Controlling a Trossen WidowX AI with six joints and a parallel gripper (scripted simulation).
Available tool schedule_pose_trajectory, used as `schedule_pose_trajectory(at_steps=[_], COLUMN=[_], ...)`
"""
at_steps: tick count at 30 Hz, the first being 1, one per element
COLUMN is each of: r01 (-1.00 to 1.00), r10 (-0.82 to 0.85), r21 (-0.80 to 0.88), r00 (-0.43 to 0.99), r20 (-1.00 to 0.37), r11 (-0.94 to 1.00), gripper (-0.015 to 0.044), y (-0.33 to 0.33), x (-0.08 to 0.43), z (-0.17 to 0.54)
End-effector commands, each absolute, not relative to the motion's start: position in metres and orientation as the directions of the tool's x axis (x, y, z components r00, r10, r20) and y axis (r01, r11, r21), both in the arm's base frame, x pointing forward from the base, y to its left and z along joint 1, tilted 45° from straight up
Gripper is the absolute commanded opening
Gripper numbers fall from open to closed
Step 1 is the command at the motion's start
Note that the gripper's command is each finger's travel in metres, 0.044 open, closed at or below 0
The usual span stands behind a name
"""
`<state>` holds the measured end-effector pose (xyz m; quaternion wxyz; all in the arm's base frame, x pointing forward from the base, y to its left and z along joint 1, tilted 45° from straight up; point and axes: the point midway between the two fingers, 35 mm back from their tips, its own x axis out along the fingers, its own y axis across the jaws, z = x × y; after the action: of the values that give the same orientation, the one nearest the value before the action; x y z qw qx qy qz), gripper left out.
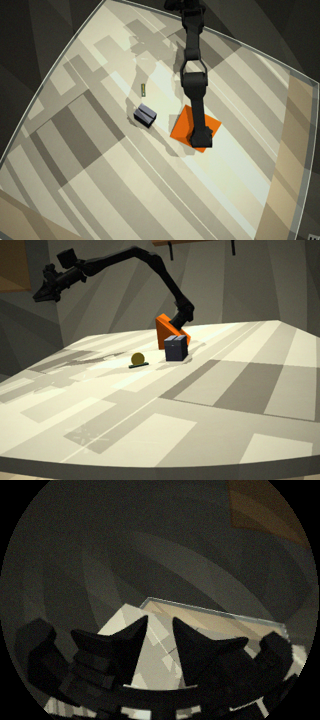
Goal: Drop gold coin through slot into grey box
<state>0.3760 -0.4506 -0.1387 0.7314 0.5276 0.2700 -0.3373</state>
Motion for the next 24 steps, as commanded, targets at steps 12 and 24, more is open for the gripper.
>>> schedule_pose_trajectory(at_steps=[12,24], r01=[0.821,0.822], r10=[0.46,0.701], r21=[0.457,0.38], r00=[0.277,-0.032], r20=[-0.844,-0.713], r11=[0.344,0.424], gripper=[0.0161,0.0161], y=[-0.208,-0.088], x=[0.387,0.349], z=[-0.078,-0.004])
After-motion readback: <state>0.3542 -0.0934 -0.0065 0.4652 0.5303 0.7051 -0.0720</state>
